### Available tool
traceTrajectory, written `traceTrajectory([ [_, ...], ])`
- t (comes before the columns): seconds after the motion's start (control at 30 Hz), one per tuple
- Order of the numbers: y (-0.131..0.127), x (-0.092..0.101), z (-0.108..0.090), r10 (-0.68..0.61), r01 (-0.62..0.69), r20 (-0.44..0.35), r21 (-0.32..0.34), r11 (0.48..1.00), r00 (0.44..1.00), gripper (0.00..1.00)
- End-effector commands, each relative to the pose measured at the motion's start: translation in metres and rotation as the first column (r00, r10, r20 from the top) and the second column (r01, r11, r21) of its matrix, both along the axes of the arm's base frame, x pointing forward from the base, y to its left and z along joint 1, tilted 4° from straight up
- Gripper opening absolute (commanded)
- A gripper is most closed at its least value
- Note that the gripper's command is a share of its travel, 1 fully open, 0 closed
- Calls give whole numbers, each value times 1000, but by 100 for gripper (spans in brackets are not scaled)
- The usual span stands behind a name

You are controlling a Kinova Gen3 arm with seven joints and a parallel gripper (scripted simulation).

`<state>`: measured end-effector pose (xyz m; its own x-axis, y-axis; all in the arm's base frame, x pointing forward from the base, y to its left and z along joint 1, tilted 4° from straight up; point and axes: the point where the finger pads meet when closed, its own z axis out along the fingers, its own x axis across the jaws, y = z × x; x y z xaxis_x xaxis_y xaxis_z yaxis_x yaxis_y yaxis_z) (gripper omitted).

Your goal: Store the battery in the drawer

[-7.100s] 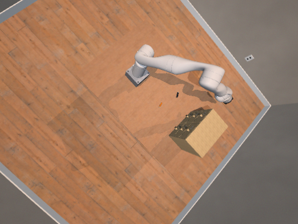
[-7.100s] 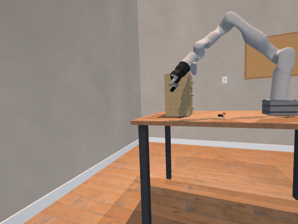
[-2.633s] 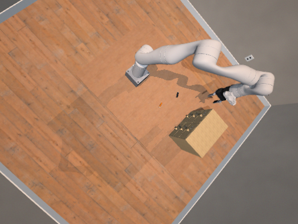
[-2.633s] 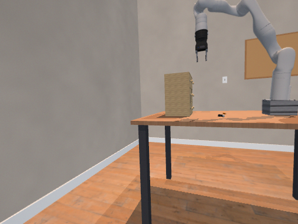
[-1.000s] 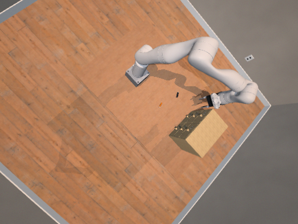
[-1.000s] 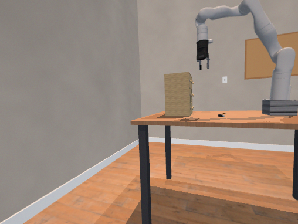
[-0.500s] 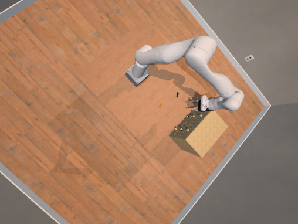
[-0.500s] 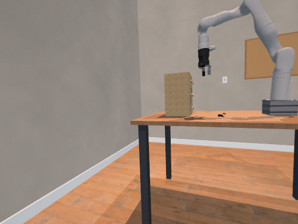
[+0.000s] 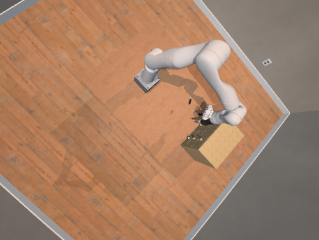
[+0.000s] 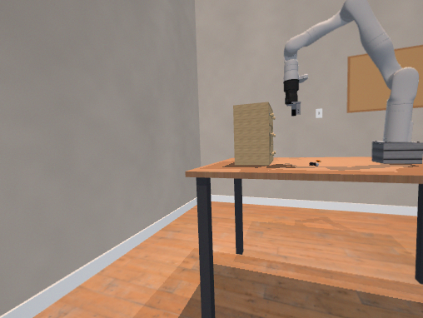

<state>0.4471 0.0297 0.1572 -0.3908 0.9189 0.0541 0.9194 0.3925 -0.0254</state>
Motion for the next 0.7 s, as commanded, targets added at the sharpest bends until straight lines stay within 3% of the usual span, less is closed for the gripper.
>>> traceTrajectory([
  [0.0, -12, -5, -7, -61, 61, -7, -5, 998, 998, 100],
  [0.17, -25, -9, -19, -169, 169, -10, -11, 986, 986, 100],
  [0.67, -45, -15, -35, -323, 322, -14, -20, 946, 946, 100],
])
